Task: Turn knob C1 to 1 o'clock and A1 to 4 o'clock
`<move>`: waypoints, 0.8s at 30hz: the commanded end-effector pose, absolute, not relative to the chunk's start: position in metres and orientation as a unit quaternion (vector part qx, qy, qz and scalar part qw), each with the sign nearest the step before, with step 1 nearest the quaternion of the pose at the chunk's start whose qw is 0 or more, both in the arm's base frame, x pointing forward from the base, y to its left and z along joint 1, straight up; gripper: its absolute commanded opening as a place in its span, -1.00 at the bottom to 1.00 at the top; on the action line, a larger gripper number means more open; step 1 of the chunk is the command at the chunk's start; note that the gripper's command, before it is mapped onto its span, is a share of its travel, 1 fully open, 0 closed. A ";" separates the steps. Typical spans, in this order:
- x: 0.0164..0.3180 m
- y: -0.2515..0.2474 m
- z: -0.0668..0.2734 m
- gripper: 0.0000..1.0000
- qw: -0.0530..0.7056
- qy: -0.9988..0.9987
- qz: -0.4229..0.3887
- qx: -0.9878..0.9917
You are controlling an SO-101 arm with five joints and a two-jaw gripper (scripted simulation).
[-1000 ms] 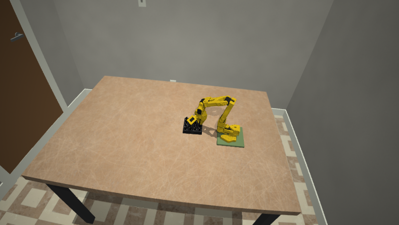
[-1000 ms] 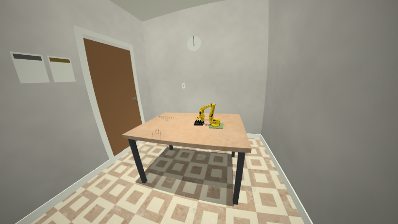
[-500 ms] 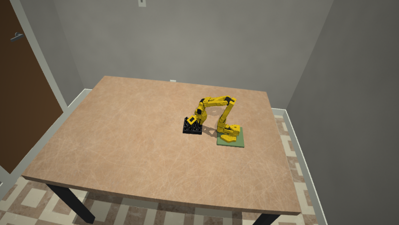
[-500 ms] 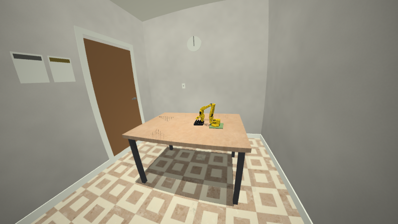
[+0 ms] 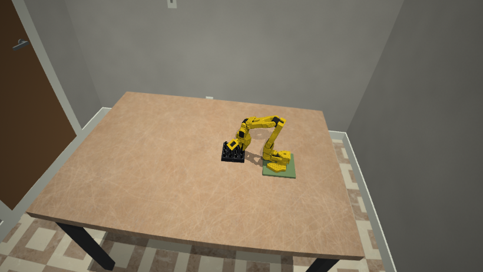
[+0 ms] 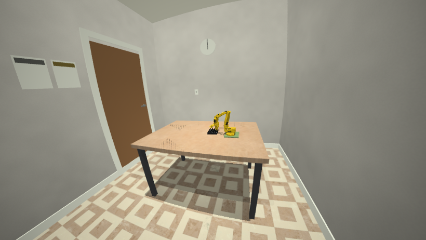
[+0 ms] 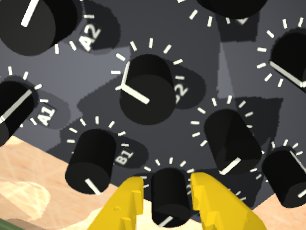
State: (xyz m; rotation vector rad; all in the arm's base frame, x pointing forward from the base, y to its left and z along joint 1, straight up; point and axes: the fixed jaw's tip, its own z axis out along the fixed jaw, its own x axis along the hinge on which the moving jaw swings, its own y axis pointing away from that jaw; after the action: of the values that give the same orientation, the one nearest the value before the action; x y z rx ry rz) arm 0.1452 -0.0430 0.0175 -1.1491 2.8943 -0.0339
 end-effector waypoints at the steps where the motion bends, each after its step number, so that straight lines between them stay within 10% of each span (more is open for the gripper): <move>1: 0.140 -0.045 0.014 -0.81 0.000 0.931 0.000 -0.365; 24: 0.140 -0.045 0.014 -0.95 0.000 0.931 0.000 -0.365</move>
State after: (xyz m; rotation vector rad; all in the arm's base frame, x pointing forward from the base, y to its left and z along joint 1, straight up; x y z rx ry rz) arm 0.1447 -0.0451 0.0172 -1.1371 2.9026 -0.0358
